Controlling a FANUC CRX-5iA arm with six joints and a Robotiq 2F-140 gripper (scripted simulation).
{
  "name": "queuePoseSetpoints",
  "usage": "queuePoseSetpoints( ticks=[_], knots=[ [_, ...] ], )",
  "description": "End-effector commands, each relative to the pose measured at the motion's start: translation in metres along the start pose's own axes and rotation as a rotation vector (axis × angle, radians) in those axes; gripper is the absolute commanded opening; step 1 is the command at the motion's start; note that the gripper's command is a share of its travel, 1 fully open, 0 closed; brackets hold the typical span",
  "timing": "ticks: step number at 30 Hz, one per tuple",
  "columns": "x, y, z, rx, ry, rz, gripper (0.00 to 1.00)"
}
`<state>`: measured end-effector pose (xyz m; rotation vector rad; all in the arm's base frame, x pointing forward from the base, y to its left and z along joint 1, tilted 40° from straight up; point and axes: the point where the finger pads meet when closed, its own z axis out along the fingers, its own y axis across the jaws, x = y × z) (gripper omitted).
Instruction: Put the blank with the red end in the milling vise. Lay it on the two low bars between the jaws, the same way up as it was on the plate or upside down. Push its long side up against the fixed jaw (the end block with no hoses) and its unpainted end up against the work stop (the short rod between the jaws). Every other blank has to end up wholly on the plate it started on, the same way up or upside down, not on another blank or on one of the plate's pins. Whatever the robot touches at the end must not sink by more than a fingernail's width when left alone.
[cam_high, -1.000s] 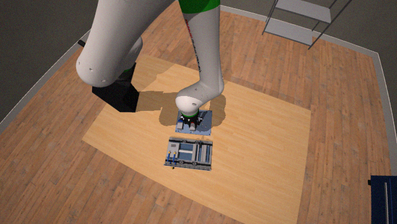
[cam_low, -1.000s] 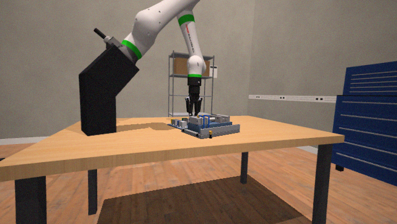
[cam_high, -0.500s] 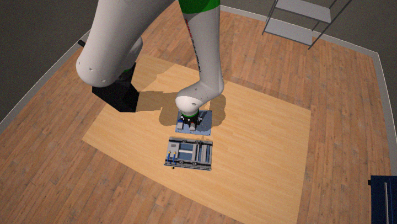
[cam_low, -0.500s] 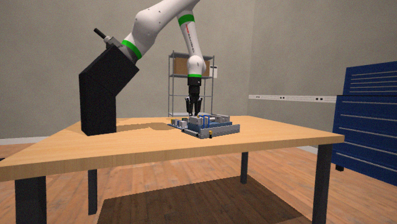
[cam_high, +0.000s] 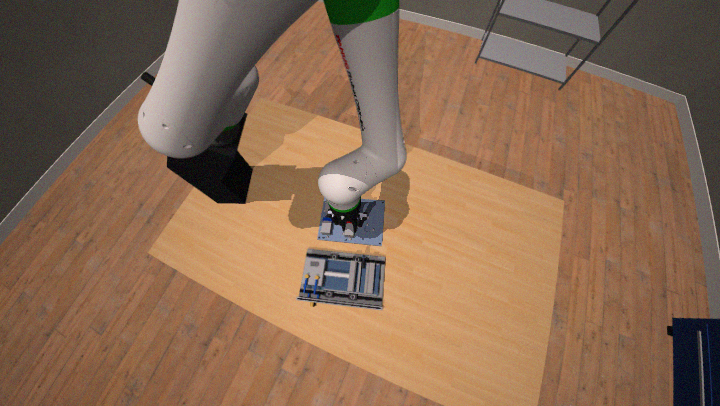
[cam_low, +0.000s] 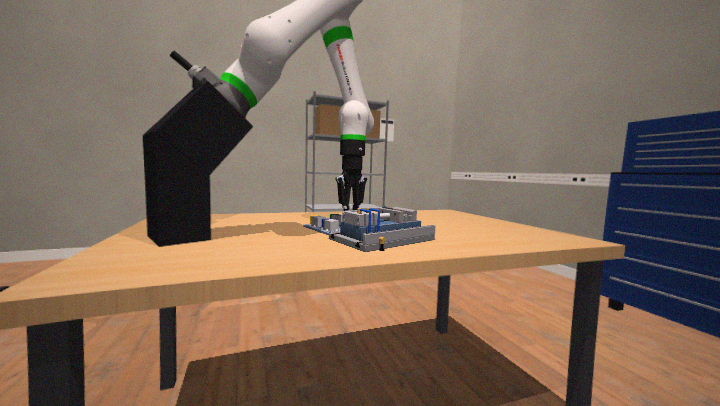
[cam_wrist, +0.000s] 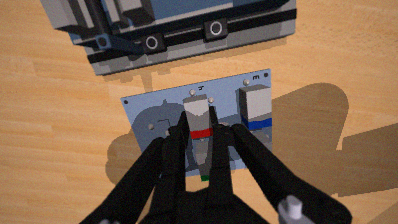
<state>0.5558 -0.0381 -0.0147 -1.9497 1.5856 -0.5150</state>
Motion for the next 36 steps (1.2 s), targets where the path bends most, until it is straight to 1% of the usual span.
queuePoseSetpoints(
  ticks=[1, 17, 20, 34, 36],
  knots=[
    [0.000, 0.000, 0.000, 0.001, 0.000, 0.000, 0.10],
    [0.000, 0.000, -0.030, 0.000, 0.000, 0.000, 0.10],
    [0.000, 0.000, -0.031, 0.001, 0.000, 0.000, 0.10],
    [0.000, 0.000, -0.059, 0.001, 0.000, 0.000, 0.10],
    [0.000, 0.000, -0.059, 0.001, 0.000, 0.000, 0.10]
  ],
)
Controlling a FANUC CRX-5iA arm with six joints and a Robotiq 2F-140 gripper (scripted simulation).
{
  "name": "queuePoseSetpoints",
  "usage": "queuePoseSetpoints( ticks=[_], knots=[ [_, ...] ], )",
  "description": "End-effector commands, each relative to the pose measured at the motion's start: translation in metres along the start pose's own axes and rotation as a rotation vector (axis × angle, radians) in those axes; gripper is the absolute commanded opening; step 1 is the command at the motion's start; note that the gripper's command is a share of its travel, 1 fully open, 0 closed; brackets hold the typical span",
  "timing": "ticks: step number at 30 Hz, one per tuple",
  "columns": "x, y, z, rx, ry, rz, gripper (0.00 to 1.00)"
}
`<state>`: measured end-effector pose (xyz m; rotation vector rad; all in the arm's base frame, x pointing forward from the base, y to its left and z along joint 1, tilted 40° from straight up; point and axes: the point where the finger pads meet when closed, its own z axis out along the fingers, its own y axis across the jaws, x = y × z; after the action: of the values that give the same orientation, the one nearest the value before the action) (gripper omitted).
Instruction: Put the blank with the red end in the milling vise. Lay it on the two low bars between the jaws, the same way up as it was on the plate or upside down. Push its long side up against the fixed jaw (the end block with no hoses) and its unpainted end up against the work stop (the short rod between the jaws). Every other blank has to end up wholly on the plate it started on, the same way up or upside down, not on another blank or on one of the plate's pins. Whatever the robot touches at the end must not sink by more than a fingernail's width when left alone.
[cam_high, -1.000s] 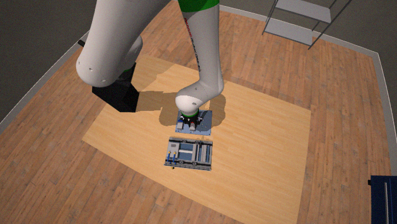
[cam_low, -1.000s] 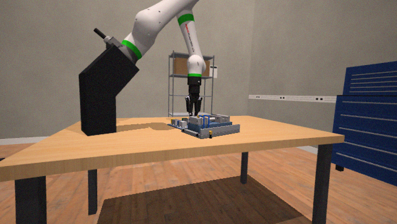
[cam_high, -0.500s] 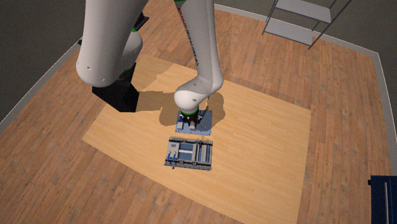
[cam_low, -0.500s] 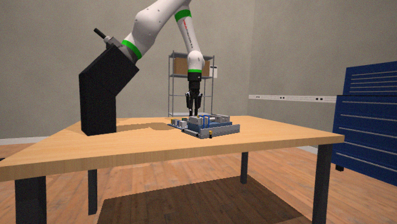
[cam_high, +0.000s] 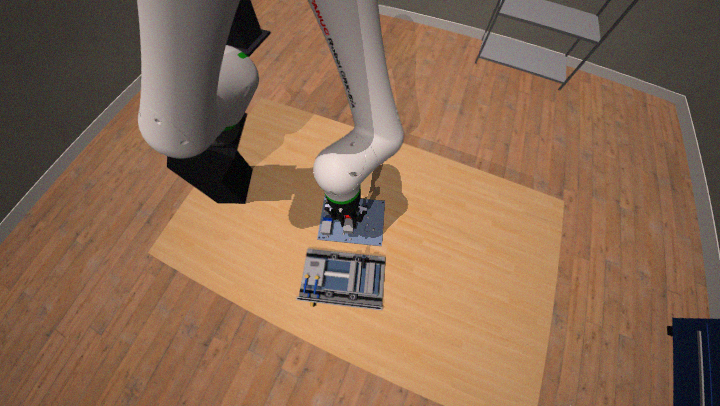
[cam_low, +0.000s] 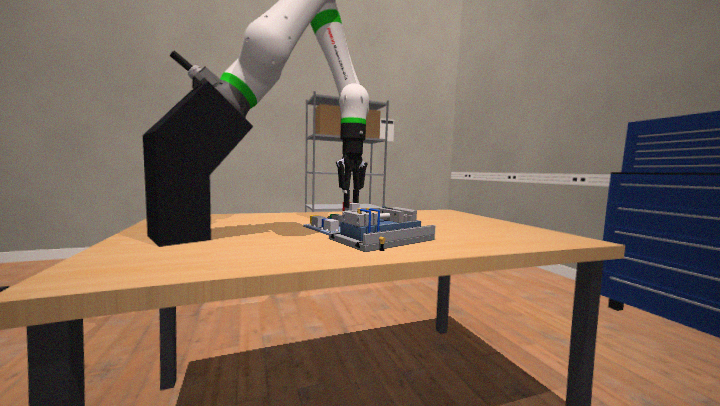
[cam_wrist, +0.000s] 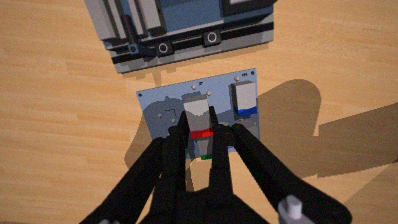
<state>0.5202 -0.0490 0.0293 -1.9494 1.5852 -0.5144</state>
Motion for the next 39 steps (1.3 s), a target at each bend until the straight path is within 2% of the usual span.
queuePoseSetpoints(
  ticks=[1, 18, 32, 39],
  knots=[
    [0.000, 0.000, -0.002, 0.001, 0.001, 0.000, 0.10],
    [0.000, 0.000, -0.032, 0.001, 0.001, 0.000, 0.10],
    [0.000, -0.001, -0.074, 0.000, 0.001, 0.000, 0.10],
    [0.000, -0.001, -0.075, 0.001, 0.001, 0.000, 0.10]
  ],
)
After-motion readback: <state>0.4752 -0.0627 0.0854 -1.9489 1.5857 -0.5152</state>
